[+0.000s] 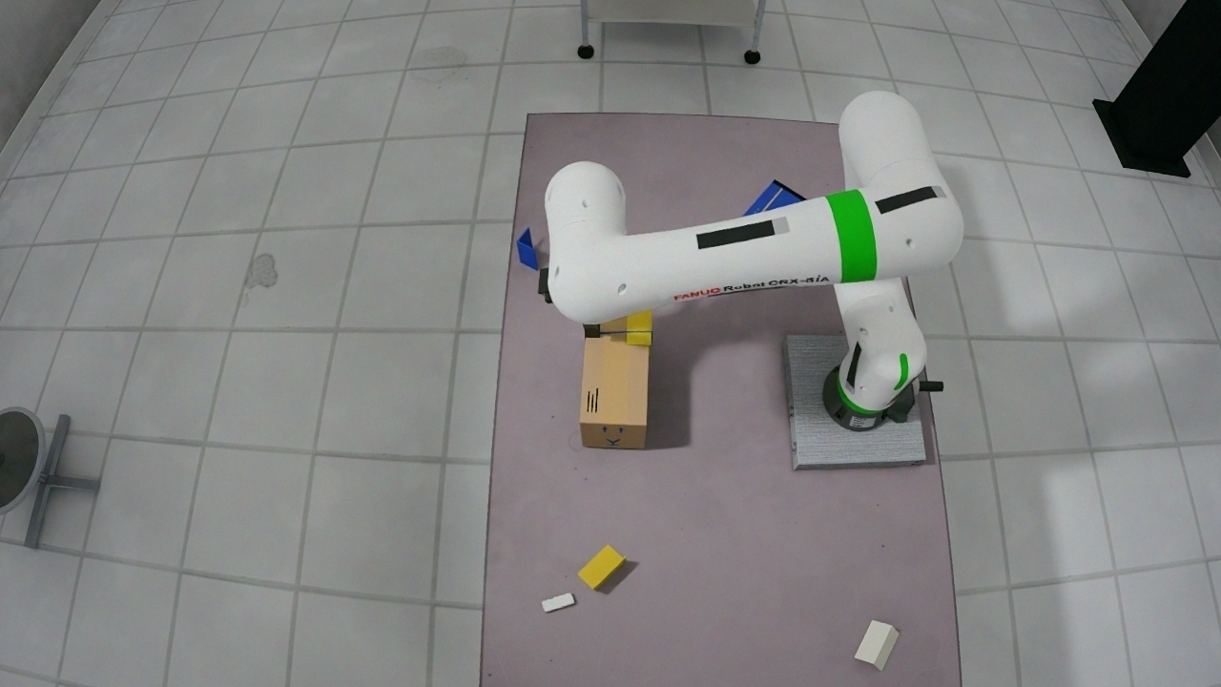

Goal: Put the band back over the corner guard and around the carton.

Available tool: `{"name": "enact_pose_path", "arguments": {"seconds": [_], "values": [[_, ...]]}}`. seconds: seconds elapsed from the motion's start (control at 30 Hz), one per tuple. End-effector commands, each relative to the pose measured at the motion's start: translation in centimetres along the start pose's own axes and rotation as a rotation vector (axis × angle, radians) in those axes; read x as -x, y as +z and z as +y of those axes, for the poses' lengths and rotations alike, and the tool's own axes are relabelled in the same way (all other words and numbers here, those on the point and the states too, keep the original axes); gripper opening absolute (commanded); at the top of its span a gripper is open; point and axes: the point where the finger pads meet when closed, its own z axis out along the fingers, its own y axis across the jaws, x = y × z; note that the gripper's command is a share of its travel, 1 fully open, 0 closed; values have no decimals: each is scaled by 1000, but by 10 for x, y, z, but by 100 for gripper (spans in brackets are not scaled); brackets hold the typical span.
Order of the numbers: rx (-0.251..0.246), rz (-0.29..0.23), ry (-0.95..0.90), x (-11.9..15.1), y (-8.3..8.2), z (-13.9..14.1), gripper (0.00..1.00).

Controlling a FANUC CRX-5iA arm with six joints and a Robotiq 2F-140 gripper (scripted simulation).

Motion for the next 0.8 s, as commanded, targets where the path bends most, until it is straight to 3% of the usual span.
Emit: {"name": "enact_pose_path", "arguments": {"seconds": [0.0,0.77], "values": [[0,2,0,0,-1,0,10],[0,2,0,0,-3,7,10]]}}
